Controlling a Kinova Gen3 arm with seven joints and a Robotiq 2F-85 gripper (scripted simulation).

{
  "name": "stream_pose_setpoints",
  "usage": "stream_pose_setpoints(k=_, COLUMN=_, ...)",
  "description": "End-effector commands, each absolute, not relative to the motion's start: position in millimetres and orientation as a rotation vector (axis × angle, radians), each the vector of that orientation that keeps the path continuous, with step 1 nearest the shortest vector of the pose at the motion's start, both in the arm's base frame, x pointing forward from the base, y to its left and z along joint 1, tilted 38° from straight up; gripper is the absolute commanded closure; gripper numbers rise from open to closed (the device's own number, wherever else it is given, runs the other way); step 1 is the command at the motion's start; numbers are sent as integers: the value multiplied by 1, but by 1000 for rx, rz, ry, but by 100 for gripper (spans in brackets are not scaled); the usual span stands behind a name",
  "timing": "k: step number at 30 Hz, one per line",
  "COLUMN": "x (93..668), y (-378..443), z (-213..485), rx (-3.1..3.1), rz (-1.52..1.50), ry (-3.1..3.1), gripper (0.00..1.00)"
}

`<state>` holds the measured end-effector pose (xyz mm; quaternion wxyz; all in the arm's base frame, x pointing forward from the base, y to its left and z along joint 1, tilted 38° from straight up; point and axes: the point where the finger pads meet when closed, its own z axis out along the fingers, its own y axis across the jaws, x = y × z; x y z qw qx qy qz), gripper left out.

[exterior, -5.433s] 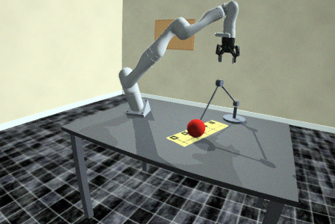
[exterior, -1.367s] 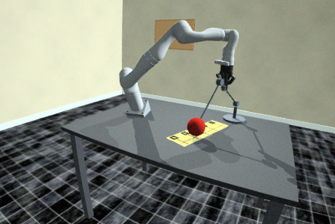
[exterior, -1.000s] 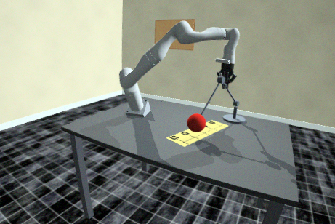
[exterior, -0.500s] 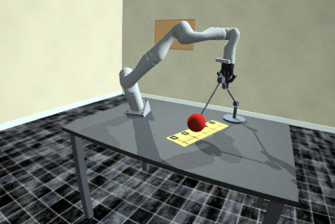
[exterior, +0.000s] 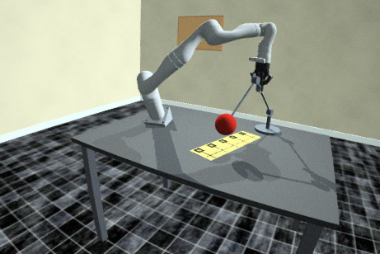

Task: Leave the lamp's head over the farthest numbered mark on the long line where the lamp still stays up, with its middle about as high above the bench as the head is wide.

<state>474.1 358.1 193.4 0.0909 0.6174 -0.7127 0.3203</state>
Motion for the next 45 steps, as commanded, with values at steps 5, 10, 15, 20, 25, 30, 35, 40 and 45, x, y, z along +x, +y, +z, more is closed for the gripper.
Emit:
stream_pose_setpoints(k=5, x=472, y=373, z=196, rx=1865, rz=946, ry=-2128, gripper=100)
stream_pose_setpoints(k=10, x=472, y=373, z=196, rx=1865, rz=946, ry=-2128, gripper=100)
stream_pose_setpoints(k=15, x=472, y=373, z=196, rx=1865, rz=946, ry=-2128, gripper=100)
stream_pose_setpoints(k=20, x=472, y=376, z=197, rx=1865, rz=946, ry=-2128, gripper=100)
stream_pose_setpoints(k=25, x=471, y=386, z=198, rx=1865, rz=946, ry=-2128, gripper=100)
stream_pose_setpoints(k=30, x=471, y=395, z=199, rx=1865, rz=946, ry=-2128, gripper=100)
stream_pose_setpoints(k=35, x=471, y=401, z=200, rx=1865, rz=946, ry=-2128, gripper=100)
stream_pose_setpoints(k=40, x=471, y=401, z=200, rx=1865, rz=946, ry=-2128, gripper=100)
stream_pose_setpoints(k=45, x=471, y=401, z=200, rx=1865, rz=946, ry=-2128, gripper=100)
